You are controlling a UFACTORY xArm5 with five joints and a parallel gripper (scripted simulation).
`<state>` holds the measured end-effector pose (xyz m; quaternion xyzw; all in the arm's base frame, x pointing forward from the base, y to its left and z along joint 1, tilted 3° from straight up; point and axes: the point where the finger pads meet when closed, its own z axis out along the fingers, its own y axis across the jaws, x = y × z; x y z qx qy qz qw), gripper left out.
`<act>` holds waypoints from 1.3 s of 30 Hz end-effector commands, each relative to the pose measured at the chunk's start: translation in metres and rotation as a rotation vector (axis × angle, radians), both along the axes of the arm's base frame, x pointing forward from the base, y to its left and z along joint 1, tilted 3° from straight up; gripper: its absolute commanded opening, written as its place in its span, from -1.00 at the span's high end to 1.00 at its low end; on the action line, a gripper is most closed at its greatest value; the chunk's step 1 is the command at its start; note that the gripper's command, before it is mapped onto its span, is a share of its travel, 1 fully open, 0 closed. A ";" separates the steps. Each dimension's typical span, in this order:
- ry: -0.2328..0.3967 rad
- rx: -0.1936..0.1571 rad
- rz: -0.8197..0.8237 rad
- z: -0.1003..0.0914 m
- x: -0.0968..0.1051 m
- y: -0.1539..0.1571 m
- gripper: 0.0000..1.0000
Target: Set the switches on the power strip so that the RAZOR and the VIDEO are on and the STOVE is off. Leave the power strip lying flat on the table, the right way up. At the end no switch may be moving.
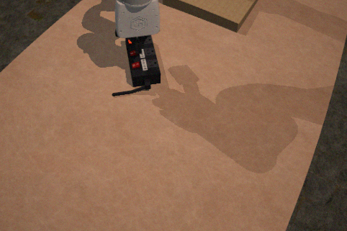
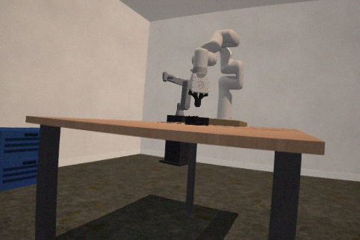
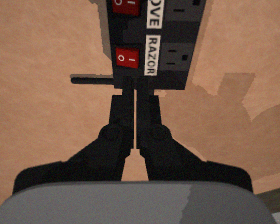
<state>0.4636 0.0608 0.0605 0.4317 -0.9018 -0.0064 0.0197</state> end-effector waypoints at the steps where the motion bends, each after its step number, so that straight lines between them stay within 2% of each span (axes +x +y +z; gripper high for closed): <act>1: -0.004 0.001 0.000 0.001 0.001 0.000 1.00; 24: -0.004 0.001 0.000 -0.005 0.001 -0.001 1.00; 39: -0.004 0.001 0.000 -0.023 0.000 0.000 1.00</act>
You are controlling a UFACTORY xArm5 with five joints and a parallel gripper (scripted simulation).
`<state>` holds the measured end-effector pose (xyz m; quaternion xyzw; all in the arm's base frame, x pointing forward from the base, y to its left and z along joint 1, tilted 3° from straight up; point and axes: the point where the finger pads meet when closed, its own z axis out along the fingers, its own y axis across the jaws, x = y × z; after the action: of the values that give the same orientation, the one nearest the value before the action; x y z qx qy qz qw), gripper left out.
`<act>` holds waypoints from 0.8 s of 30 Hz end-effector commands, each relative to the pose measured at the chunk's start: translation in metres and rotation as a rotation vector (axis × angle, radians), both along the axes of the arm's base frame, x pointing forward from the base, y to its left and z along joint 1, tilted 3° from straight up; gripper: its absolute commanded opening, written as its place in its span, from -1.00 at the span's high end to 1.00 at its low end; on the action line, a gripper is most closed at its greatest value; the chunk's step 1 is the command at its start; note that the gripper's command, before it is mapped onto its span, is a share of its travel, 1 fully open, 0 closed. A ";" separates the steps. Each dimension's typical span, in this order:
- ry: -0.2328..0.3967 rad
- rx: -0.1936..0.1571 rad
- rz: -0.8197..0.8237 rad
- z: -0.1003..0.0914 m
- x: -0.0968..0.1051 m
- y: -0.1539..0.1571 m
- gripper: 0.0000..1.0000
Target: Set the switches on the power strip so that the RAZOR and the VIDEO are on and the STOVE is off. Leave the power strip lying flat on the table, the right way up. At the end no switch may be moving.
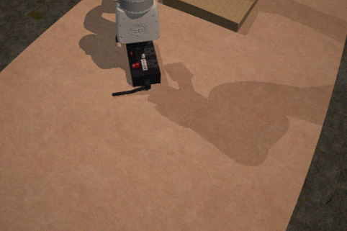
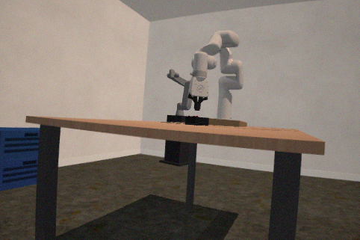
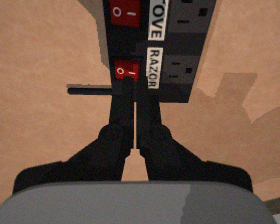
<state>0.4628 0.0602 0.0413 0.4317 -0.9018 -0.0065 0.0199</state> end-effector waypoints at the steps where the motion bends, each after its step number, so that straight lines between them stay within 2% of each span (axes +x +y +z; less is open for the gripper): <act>1: -0.004 0.001 0.000 -0.004 0.001 0.000 1.00; 24: -0.004 0.000 0.000 -0.022 0.001 0.002 1.00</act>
<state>0.4621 0.0615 0.0194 0.4317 -0.9018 -0.0064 0.0196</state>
